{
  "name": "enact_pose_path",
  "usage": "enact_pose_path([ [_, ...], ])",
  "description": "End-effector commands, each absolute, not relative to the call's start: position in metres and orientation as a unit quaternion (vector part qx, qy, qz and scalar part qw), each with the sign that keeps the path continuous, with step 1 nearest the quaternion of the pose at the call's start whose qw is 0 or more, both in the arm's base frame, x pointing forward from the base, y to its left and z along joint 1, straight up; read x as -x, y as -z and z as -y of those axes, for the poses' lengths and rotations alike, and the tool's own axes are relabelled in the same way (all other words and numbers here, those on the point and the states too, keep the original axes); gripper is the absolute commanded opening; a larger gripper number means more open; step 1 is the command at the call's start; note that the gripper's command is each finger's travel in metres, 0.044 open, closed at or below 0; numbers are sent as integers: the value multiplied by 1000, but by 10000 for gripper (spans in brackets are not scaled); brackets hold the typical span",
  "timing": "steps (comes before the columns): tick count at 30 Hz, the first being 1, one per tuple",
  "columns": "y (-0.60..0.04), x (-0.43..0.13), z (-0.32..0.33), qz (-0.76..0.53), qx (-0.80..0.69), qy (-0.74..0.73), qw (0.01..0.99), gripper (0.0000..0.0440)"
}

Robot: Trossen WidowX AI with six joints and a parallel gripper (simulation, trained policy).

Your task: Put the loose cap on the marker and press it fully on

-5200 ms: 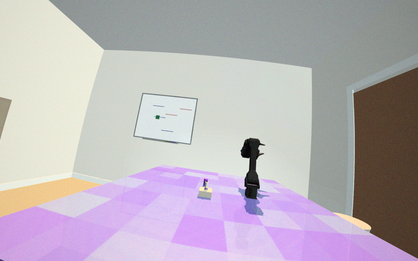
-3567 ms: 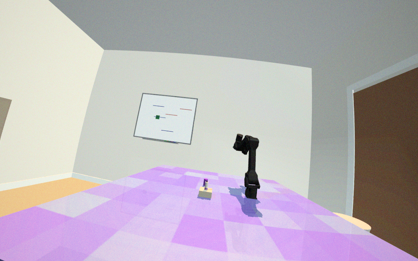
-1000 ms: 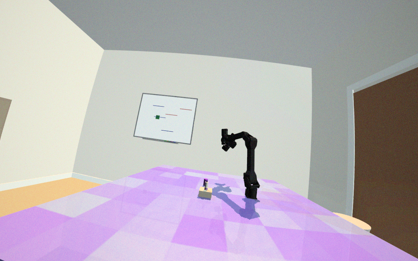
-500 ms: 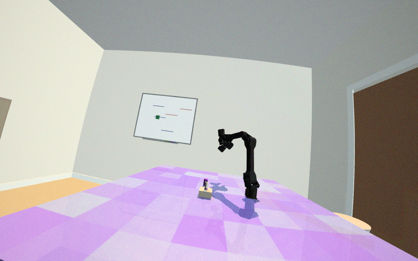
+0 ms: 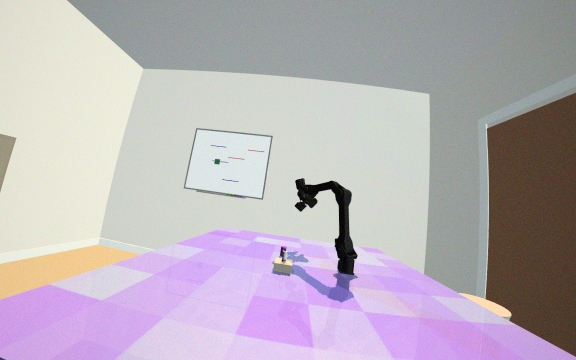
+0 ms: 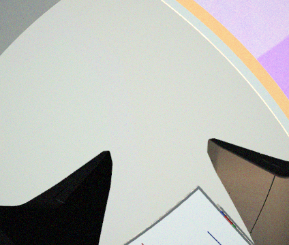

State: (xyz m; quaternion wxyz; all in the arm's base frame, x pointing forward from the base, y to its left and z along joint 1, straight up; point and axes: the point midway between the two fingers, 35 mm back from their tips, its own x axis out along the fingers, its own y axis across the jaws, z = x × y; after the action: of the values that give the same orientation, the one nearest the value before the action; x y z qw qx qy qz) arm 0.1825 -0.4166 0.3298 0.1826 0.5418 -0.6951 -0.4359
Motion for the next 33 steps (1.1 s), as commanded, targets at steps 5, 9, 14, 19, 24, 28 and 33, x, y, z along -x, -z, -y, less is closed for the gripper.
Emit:
enact_pose_path([
  [5,-323,-201,411,681,-567,430,172,311],
  [9,-317,-210,407,672,-580,430,166,312],
  [14,-309,-222,401,660,-595,432,157,312],
  [19,-301,-234,395,647,-609,433,147,312],
  [24,-293,-245,389,635,-623,436,137,312],
  [28,-286,-254,384,625,-633,438,128,313],
  [33,-277,-265,376,613,-645,442,117,313],
])
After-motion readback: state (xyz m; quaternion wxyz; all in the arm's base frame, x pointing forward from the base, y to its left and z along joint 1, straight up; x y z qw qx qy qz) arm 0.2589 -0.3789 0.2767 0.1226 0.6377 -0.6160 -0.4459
